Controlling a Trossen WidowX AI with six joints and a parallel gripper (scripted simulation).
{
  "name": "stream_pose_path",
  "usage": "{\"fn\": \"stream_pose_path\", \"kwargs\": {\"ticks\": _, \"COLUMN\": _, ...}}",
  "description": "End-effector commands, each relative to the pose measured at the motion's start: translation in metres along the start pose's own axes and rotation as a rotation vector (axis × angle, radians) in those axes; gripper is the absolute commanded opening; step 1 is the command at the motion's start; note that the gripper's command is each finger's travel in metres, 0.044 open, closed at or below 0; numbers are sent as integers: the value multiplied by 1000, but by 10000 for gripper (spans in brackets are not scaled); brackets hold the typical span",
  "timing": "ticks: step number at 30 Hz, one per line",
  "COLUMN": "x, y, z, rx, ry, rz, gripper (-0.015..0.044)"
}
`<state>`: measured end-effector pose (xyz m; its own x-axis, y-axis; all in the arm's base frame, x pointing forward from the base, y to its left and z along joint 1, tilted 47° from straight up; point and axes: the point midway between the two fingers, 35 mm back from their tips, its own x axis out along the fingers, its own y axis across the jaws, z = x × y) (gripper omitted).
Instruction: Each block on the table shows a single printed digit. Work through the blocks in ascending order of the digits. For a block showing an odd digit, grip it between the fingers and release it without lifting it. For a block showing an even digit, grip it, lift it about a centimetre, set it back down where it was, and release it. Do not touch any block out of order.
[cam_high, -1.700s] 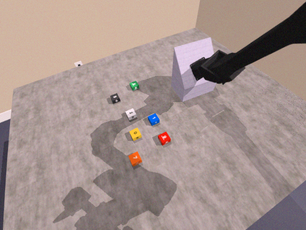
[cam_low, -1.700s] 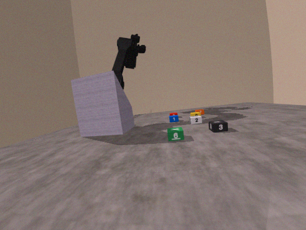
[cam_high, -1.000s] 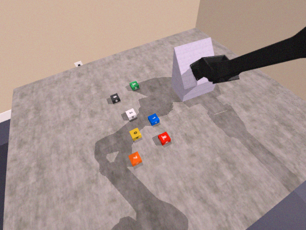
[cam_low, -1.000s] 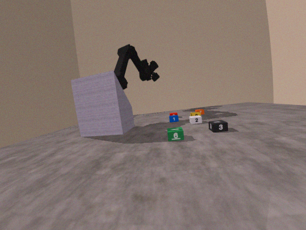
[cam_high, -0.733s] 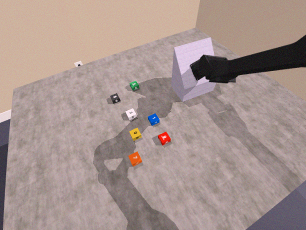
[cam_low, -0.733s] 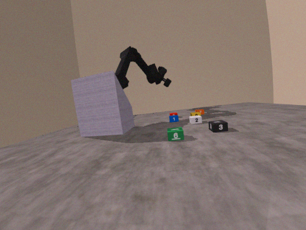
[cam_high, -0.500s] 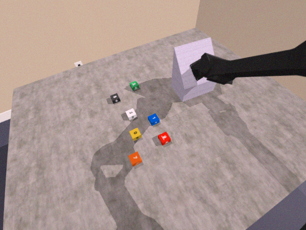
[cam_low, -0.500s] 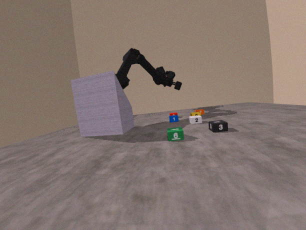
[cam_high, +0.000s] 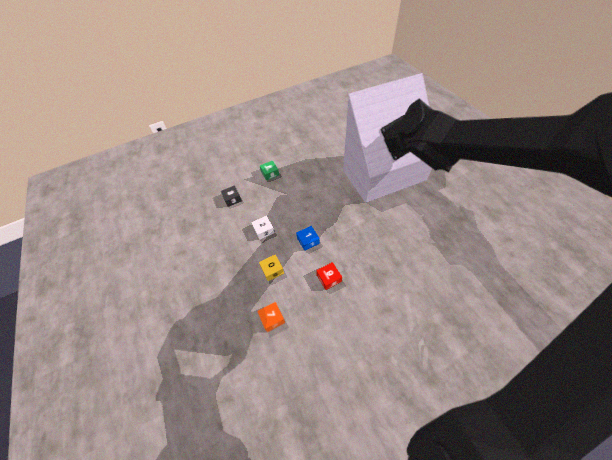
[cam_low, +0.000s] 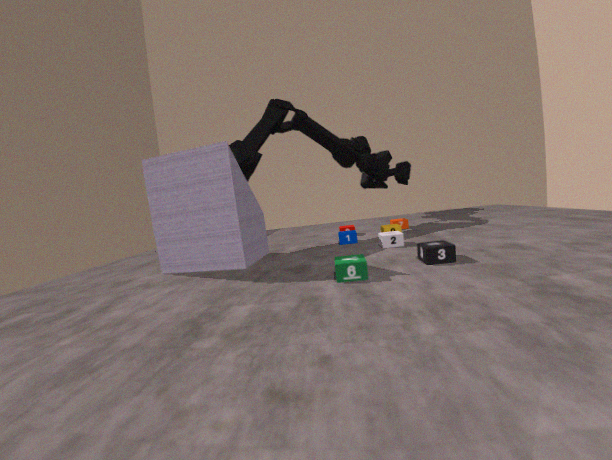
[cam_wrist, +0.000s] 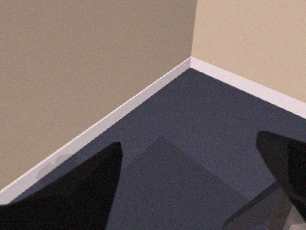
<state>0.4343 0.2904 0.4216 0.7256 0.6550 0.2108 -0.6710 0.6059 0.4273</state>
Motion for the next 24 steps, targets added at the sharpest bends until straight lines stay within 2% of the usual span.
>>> {"fn": "stream_pose_path", "kwargs": {"ticks": 1, "x": -6, "y": -70, "z": -28, "rx": -80, "ry": 122, "rz": -136, "gripper": 400}}
{"fn": "stream_pose_path", "kwargs": {"ticks": 12, "x": -63, "y": -223, "z": -75, "rx": -191, "ry": 406, "rz": -411, "gripper": 400}}
{"fn": "stream_pose_path", "kwargs": {"ticks": 24, "x": -185, "y": -352, "z": -125, "rx": -166, "ry": 750, "rz": -625, "gripper": 400}}
